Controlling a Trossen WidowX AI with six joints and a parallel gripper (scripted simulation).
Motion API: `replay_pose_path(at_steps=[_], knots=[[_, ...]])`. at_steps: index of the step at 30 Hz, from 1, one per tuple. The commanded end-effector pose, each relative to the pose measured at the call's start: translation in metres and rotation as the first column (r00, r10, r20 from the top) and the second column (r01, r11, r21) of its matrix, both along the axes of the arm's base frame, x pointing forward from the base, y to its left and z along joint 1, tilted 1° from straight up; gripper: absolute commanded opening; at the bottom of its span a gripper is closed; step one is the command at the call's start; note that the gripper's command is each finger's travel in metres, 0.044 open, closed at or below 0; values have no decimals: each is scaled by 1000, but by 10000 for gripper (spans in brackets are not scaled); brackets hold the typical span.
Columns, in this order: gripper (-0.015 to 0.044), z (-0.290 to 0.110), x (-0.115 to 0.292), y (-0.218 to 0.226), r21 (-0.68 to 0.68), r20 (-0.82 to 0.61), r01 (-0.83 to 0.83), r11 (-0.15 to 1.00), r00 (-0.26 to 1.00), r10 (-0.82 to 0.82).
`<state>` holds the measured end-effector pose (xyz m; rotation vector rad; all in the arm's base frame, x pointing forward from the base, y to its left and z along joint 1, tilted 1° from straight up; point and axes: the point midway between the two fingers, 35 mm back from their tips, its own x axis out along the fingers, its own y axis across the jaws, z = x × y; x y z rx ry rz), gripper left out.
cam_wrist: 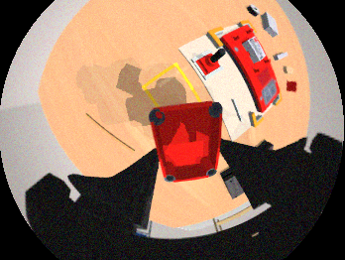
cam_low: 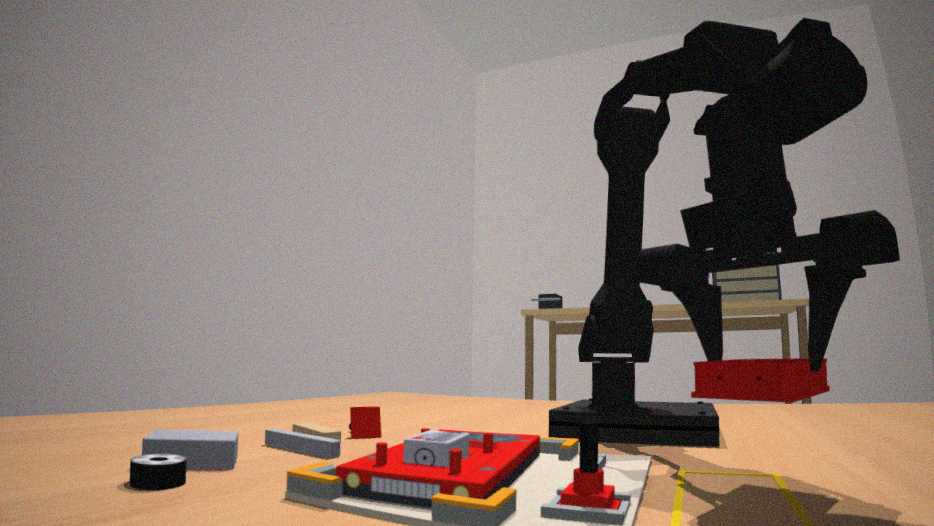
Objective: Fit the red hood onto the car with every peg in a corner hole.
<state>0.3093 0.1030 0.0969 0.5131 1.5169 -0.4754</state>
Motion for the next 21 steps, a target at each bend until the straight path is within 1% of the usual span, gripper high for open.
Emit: replay_pose_path(at_steps=[1,2,4,11,21], knots=[[0,8,2,1,4,11,-3,1000,1000,3],[0,2,0,0,0,1,-5,1000,1000,5],[0,2,0,0,0,2,-41,999,999,41],[0,2,-1,-1,-2,7,-232,973,973,232],[0,3,-3,-2,-6,13,-489,872,872,489]])
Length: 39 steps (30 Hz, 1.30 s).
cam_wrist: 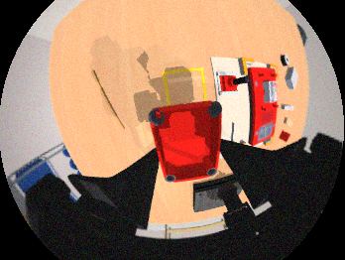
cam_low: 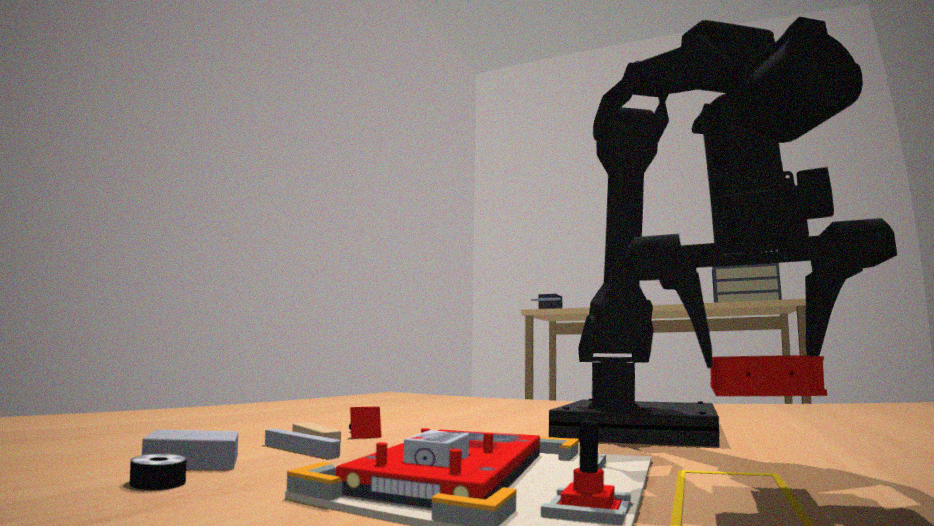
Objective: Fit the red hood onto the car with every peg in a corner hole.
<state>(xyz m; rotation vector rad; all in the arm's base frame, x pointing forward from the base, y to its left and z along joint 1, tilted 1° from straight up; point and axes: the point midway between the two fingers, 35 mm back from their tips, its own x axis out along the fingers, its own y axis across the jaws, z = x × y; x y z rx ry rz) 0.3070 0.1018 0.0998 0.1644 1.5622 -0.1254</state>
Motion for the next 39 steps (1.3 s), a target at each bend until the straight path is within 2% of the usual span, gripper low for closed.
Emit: replay_pose_path(at_steps=[1,9,18,30,39], knots=[[0,0,-1,-1,-2,3,-92,996,996,92],[0,0,-2,-1,-5,9,-308,951,951,308],[0,0,-4,-2,-9,14,-533,846,846,533],[0,1,-6,-3,-18,18,-779,627,627,779],[0,1,-7,-4,-24,19,-901,433,432,901]])
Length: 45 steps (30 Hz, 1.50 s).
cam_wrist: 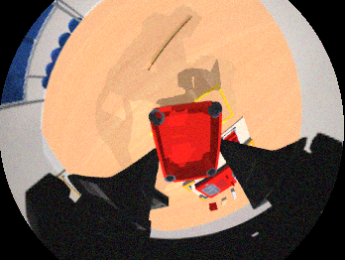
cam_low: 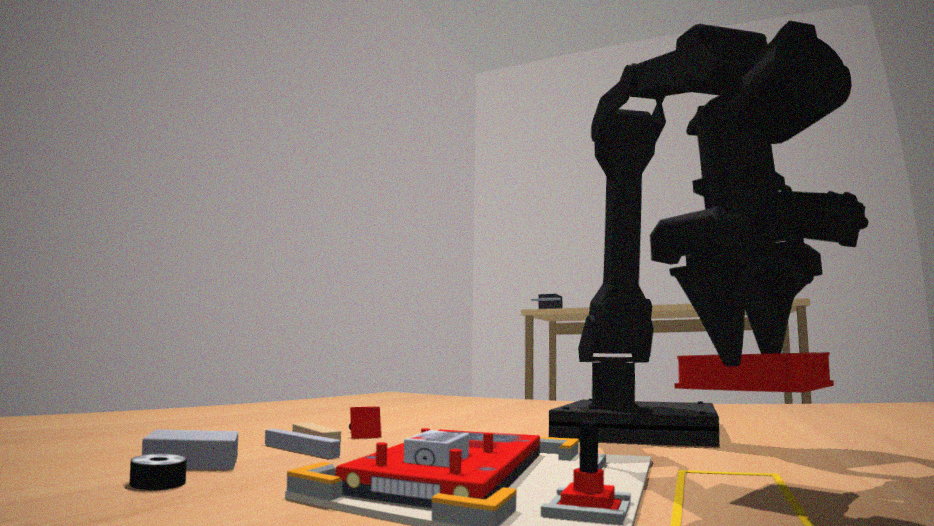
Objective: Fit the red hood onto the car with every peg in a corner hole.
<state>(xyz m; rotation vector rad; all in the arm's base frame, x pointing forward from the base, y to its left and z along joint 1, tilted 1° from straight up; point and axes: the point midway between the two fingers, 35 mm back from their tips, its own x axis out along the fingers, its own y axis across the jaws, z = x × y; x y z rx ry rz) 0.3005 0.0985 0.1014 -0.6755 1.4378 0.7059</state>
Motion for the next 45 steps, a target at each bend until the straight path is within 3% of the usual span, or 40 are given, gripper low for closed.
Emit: replay_pose_path(at_steps=[1,7,19,23,39,45], knots=[[0,0,-1,-1,-3,3,-56,998,998,56],[0,-9,1,0,-3,3,-56,998,998,56],[0,-73,1,1,-3,2,-56,998,998,56],[0,-77,0,1,-3,2,-56,998,998,56],[420,-75,0,1,-3,-6,-55,998,998,55],[440,-51,2,1,-3,-2,-55,998,998,55]])
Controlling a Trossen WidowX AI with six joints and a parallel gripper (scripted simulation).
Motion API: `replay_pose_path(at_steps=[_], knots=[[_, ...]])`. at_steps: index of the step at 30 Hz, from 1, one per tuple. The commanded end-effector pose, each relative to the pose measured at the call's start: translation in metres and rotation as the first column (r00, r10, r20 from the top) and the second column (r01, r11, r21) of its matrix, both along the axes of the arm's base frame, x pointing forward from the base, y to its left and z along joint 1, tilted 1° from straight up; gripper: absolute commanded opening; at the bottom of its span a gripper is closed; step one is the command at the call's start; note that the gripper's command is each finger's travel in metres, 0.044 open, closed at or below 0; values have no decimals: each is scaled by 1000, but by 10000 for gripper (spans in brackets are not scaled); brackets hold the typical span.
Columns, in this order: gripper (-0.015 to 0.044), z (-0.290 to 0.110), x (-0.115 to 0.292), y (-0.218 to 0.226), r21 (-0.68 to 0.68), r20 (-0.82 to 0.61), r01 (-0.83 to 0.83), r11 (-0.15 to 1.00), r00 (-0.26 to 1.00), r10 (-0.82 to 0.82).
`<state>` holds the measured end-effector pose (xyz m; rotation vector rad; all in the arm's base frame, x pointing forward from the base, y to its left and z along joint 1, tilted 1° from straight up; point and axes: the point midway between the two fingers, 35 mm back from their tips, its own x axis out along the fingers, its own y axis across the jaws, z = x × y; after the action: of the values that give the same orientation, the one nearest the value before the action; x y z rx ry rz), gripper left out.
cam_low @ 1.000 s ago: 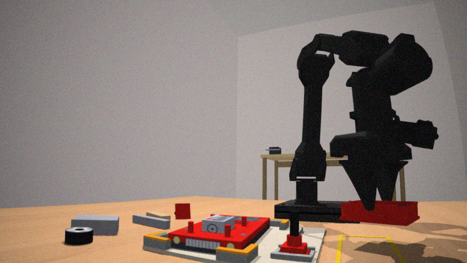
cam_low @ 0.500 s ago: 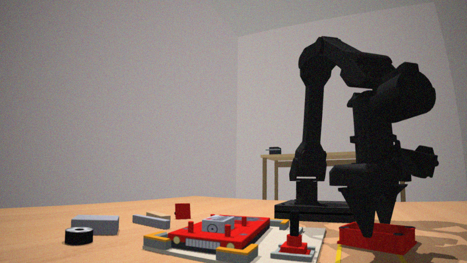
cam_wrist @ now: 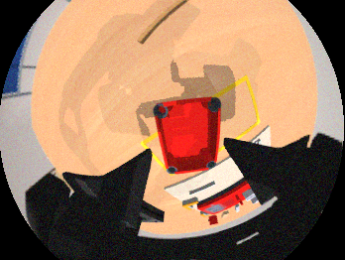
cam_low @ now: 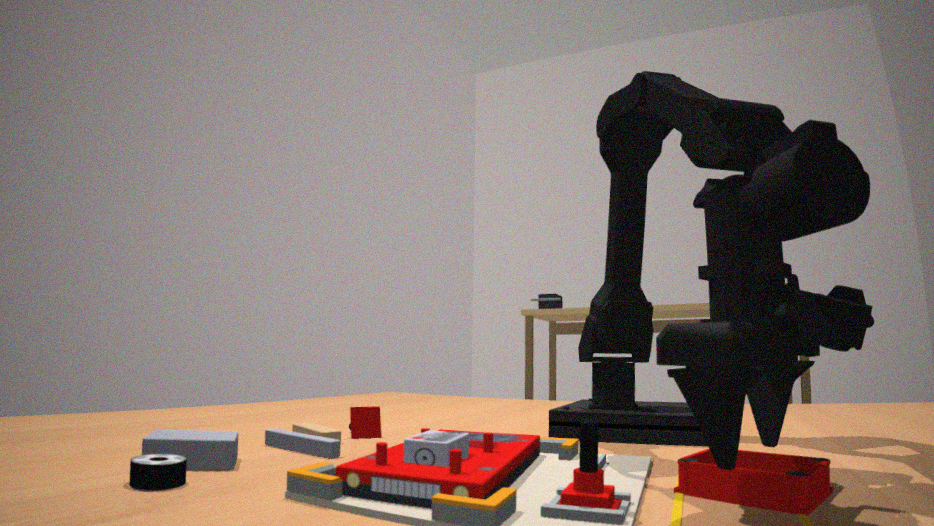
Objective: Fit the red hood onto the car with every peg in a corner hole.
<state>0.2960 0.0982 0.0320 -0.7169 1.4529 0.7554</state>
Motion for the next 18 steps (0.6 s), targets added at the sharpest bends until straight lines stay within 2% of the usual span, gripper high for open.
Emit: replay_pose_path(at_steps=[1,4,6,18], knots=[[440,31,6,1,6,27,0,1000,1000,0],[440,65,4,0,6,32,0,1000,999,-1],[440,74,3,0,6,33,0,1000,999,-1],[440,69,4,1,13,42,1,1000,999,-2]])
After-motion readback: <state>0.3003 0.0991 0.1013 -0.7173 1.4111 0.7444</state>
